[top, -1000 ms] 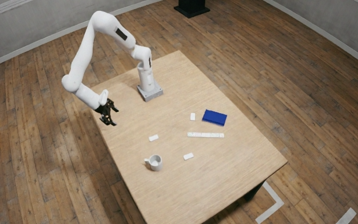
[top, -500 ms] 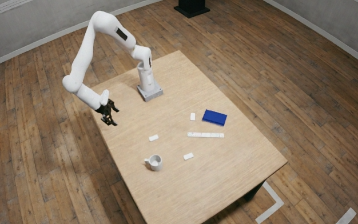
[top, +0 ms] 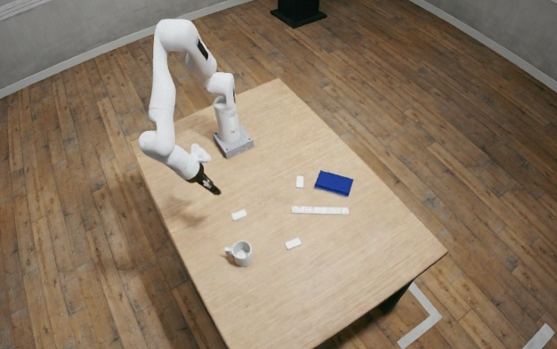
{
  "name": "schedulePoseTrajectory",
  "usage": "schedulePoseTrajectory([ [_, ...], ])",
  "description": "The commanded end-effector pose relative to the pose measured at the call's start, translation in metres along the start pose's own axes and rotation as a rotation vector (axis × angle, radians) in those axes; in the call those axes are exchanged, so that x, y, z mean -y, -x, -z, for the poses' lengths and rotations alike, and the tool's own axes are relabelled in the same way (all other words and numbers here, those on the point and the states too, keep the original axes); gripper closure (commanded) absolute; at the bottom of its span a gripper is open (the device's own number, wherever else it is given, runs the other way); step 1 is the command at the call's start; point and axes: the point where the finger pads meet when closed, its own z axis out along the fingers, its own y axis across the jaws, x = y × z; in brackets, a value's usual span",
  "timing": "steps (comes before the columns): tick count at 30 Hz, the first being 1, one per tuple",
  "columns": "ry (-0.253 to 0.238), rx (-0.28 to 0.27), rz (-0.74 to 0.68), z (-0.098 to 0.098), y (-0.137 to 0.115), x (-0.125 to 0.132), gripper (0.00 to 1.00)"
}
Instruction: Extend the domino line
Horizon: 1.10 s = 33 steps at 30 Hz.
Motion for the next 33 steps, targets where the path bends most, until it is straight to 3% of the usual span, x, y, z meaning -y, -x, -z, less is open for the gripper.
schedulePoseTrajectory([
  [1, -0.081, 0.038, 0.265, -0.034, -0.042, -0.032, 0.0],
  [9, -0.232, 0.08, 0.831, -0.089, -0.115, -0.068, 0.0],
  [10, -0.25, 0.088, 0.901, -0.089, -0.115, -0.068, 0.0],
  [12, -0.25, 0.088, 0.901, -0.089, -0.115, -0.068, 0.0],
  [13, -0.295, 0.104, 1.08, -0.097, -0.126, -0.071, 0.0],
  [17, -0.341, 0.11, 1.315, -0.122, -0.167, -0.084, 0.0],
  [20, -0.383, 0.123, 1.532, -0.129, -0.179, -0.087, 0.0],
  [22, -0.405, 0.124, 1.681, -0.143, -0.204, -0.092, 0.0],
  [27, -0.436, 0.121, 1.963, -0.161, -0.24, -0.094, 0.0],
  [29, -0.436, 0.121, 1.963, -0.161, -0.24, -0.094, 0.0],
  [33, -0.454, 0.119, 2.134, -0.173, -0.265, -0.094, 0.0],
])
